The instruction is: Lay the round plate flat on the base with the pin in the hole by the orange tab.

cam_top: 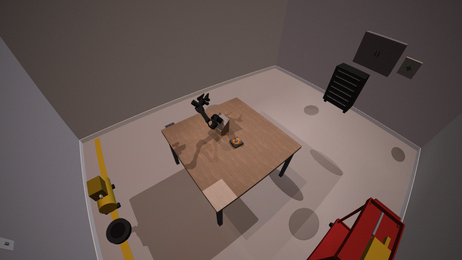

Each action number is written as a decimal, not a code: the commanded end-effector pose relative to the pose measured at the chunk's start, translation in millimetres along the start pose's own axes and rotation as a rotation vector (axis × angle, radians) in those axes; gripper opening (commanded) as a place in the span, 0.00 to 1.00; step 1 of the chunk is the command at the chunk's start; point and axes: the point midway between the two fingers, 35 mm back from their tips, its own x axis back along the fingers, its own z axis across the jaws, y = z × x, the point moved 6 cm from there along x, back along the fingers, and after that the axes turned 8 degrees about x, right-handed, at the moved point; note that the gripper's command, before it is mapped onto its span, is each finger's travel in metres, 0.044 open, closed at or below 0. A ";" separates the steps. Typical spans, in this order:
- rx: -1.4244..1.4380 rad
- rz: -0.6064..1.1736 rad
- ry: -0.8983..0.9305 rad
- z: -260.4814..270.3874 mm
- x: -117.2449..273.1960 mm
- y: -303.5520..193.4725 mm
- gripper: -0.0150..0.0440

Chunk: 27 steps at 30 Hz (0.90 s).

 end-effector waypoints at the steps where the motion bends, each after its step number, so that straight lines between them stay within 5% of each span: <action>1: -0.009 -0.004 0.006 0.7 -1.2 0.4 0.89; 15: -0.673 -0.231 0.559 73.1 -78.6 53.3 0.26; 27: -1.219 -0.206 1.142 155.1 -100.9 123.1 0.25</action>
